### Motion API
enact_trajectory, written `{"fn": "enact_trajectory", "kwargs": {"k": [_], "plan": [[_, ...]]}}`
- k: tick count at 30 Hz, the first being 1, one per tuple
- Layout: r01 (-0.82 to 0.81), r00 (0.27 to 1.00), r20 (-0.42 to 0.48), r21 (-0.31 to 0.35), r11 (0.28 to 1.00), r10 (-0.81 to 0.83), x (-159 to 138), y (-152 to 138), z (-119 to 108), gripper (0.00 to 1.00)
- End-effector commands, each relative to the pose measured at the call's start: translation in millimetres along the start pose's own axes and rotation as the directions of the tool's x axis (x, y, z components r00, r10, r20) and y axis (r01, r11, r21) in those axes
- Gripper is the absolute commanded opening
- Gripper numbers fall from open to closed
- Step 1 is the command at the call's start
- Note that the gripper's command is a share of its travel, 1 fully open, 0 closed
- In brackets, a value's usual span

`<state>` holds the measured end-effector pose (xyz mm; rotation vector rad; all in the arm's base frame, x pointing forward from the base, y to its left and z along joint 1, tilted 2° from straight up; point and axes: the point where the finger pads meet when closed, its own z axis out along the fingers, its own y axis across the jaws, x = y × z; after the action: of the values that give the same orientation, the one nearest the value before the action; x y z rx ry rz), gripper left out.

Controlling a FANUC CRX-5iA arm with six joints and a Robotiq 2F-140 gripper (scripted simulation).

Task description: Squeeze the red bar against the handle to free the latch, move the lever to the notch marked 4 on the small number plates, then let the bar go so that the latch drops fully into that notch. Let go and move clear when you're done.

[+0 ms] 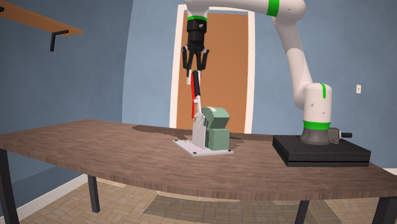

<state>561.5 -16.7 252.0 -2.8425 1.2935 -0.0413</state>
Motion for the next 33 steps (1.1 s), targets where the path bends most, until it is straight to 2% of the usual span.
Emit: {"fn": "enact_trajectory", "kwargs": {"k": [1,32,33], "plan": [[0.0,1.0,0.001,0.0,1.0,0.0,-0.3,-0.3,0.6,0.0],[0.0,1.0,0.001,0.0,1.0,0.0,-0.3,-0.3,0.6,0.0],[0.0,1.0,0.001,0.0,1.0,0.0,-0.3,-0.3,0.6,0.57]]}}
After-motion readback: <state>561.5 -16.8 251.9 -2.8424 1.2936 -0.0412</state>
